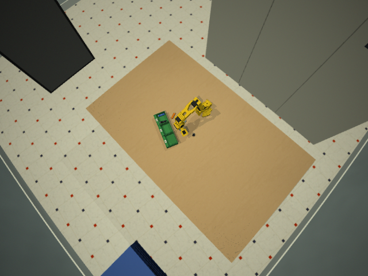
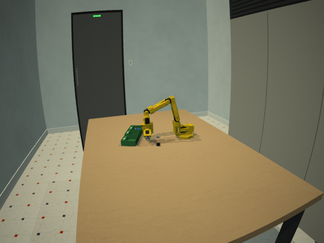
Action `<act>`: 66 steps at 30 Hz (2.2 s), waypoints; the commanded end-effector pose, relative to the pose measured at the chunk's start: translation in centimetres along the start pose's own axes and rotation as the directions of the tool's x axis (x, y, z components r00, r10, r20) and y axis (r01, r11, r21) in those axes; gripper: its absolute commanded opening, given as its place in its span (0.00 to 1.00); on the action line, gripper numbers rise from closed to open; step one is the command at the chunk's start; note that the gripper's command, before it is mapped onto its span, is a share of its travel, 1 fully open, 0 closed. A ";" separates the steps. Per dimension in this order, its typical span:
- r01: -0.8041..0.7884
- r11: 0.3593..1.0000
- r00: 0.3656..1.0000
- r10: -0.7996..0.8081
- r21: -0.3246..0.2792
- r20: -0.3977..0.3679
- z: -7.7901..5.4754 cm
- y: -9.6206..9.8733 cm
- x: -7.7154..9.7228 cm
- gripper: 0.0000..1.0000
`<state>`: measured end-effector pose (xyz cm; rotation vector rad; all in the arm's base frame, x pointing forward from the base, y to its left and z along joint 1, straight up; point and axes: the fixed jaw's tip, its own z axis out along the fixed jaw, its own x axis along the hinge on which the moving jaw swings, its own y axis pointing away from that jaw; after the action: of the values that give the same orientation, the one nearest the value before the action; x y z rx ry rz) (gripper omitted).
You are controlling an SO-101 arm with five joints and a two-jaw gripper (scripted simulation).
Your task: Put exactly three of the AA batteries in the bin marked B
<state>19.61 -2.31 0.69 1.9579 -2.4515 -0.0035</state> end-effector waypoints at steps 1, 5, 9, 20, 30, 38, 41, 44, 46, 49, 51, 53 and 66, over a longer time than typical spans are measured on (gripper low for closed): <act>0.015 1.000 1.000 -0.015 0.025 0.004 -0.3 -0.3 -0.2 0.00; 0.015 1.000 1.000 -0.015 0.025 0.004 -0.3 -0.3 -0.2 0.00; 0.015 1.000 1.000 -0.015 0.025 0.004 -0.3 -0.3 -0.2 0.00; 0.015 1.000 1.000 -0.015 0.025 0.004 -0.3 -0.3 -0.2 0.00; 0.015 1.000 1.000 -0.015 0.025 0.004 -2.1 -0.6 -0.2 0.00; 0.015 1.000 1.000 -0.015 0.025 0.004 -4.1 -0.7 -0.2 0.00; 0.015 1.000 1.000 -0.015 0.025 0.004 -4.7 -0.7 -0.2 0.00; 0.015 1.000 1.000 -0.015 0.025 0.004 -5.1 -0.6 -0.2 0.00; 0.015 1.000 1.000 -0.015 0.025 0.004 -5.2 -0.6 -0.2 0.00; 0.015 1.000 1.000 -0.015 0.025 0.004 -5.2 -0.6 -0.2 0.00; 0.015 1.000 1.000 -0.015 0.025 0.004 -5.2 -0.6 -0.2 0.00; 0.018 1.000 1.000 -0.018 0.025 0.004 -5.2 -0.6 -0.2 0.00; 0.147 0.989 0.989 -0.147 0.030 -0.001 -5.8 -1.4 1.2 0.00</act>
<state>20.07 -3.26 5.49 2.0913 -2.3299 -0.0173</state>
